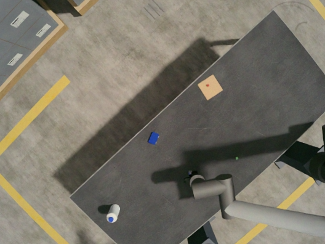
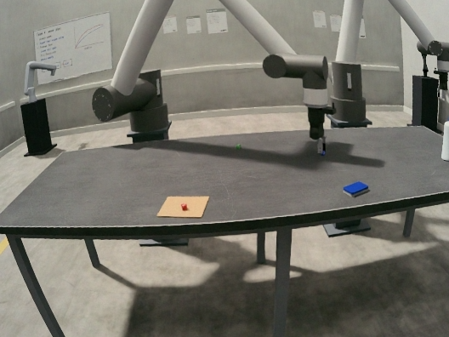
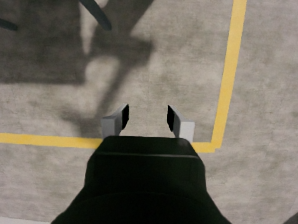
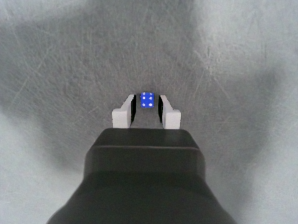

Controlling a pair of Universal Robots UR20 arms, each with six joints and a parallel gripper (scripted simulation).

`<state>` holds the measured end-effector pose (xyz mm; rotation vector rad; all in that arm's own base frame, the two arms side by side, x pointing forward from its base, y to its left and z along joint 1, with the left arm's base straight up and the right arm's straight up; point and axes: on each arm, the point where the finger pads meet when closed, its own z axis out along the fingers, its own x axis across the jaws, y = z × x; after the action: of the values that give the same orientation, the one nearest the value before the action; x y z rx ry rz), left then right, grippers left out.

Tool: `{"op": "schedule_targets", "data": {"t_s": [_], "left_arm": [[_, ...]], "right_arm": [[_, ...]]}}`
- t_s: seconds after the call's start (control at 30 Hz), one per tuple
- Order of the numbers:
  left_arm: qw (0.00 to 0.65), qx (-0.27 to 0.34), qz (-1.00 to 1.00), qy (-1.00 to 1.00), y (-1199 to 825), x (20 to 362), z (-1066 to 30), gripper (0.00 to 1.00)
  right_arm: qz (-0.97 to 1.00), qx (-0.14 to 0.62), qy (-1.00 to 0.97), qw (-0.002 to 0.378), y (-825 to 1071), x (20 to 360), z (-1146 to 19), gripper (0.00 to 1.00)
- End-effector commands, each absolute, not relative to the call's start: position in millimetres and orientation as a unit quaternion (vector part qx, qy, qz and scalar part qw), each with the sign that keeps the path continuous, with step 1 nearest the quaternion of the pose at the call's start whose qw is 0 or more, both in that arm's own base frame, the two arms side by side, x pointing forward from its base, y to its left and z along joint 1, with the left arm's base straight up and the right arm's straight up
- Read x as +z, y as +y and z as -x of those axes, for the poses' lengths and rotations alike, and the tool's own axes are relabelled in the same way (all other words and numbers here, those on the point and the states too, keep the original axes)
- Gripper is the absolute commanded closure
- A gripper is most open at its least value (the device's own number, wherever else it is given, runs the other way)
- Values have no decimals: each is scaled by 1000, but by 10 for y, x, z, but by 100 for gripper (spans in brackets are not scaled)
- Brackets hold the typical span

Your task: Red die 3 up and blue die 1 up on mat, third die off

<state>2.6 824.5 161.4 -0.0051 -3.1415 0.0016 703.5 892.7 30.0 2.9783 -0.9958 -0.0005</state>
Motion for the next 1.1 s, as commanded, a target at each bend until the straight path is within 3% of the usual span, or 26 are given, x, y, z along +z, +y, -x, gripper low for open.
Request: {"op": "schedule_targets", "data": {"t_s": [0.0, 0.93, 0.97, 1.07], "left_arm": [[0, 0, 2, -1000, 8249, 1620, -27, 0], [0, 0, 2, -1000, 8249, 1620, -27, 0], [0, 0, 2, -1000, 8249, 1620, -27, 0], [0, 0, 2, -1000, 8249, 1620, -27, 0]], "right_arm": [[-948, 0, -317, 0, 8932, 247, -7038, 36], [-948, 0, -317, 0, 8932, 215, -7038, 36], [-948, 0, -317, 0, 8932, 215, -7038, 66], [-948, 0, -317, 0, 8932, 215, -7038, 66]]}}
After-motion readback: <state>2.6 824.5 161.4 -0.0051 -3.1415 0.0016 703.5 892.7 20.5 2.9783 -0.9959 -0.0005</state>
